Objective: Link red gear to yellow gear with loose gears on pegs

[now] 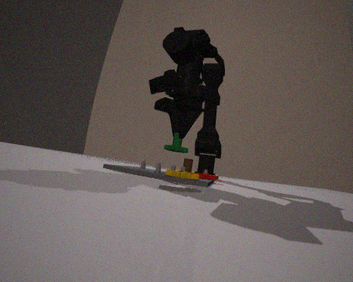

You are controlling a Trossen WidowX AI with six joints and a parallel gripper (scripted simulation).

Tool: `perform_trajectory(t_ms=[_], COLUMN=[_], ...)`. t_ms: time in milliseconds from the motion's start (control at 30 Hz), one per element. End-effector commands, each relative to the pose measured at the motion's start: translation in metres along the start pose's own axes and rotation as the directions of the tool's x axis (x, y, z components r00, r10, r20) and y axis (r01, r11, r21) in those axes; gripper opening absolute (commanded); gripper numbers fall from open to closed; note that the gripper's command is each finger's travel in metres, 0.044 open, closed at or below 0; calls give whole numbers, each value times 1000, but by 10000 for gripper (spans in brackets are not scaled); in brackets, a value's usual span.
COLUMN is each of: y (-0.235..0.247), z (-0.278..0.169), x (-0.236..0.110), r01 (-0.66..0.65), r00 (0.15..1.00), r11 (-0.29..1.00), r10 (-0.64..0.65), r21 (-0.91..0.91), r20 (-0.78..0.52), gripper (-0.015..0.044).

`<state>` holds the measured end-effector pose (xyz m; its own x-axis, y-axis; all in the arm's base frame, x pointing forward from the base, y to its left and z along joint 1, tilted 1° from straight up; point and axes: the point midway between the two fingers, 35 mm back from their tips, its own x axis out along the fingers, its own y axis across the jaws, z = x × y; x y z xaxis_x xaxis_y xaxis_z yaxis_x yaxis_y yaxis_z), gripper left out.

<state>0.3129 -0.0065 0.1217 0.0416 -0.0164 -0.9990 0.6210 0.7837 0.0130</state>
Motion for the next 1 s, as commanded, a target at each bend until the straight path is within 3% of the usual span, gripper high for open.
perform_trajectory(t_ms=[0,967], y=[0,0], z=[0,-1], x=[0,12], r01=[-3,-3], r00=[1000,1000], r11=[999,924], r10=[3,3], r21=[-47,-383], r20=[-2,-2], gripper=[0,0])
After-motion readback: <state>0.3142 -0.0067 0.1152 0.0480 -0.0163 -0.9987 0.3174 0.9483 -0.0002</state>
